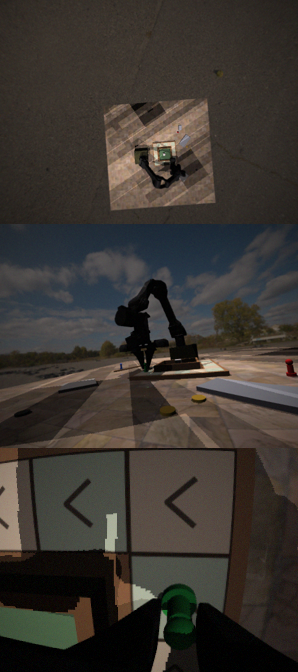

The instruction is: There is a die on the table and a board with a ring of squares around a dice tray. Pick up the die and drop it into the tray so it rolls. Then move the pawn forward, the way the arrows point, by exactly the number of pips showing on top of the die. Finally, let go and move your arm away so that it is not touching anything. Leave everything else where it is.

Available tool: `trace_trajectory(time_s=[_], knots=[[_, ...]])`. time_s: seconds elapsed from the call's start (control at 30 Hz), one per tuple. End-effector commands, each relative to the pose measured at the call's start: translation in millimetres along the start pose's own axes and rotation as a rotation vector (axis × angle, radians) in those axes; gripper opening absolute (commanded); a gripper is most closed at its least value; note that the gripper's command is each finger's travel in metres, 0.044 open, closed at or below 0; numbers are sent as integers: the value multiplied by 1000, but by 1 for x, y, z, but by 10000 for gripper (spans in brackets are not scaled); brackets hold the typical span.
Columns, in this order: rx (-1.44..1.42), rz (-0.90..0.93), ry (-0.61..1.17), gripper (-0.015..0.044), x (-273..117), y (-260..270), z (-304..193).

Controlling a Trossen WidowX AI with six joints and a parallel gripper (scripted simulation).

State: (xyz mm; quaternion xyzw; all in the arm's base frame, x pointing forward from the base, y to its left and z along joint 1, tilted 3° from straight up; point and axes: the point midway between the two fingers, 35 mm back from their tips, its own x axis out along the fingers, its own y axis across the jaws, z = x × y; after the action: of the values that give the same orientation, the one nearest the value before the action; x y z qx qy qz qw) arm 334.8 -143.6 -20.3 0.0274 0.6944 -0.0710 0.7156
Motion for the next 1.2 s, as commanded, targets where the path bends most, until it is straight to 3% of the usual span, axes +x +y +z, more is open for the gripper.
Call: trace_trajectory(time_s=[0.0,0.13,0.27,0.37,0.53,0.93,0.97,1.17], knots=[[0,0,0,157,-1,0,0],[0,0,0,263,-3,0,0],[-1,1,0,368,-48,0,1],[-1,1,0,440,-50,0,0],[-5,2,1,440,-64,13,-11],[-45,11,12,440,-130,91,-138],[-41,7,-4,440,-126,80,-106],[-41,7,-4,440,-126,80,-106]])
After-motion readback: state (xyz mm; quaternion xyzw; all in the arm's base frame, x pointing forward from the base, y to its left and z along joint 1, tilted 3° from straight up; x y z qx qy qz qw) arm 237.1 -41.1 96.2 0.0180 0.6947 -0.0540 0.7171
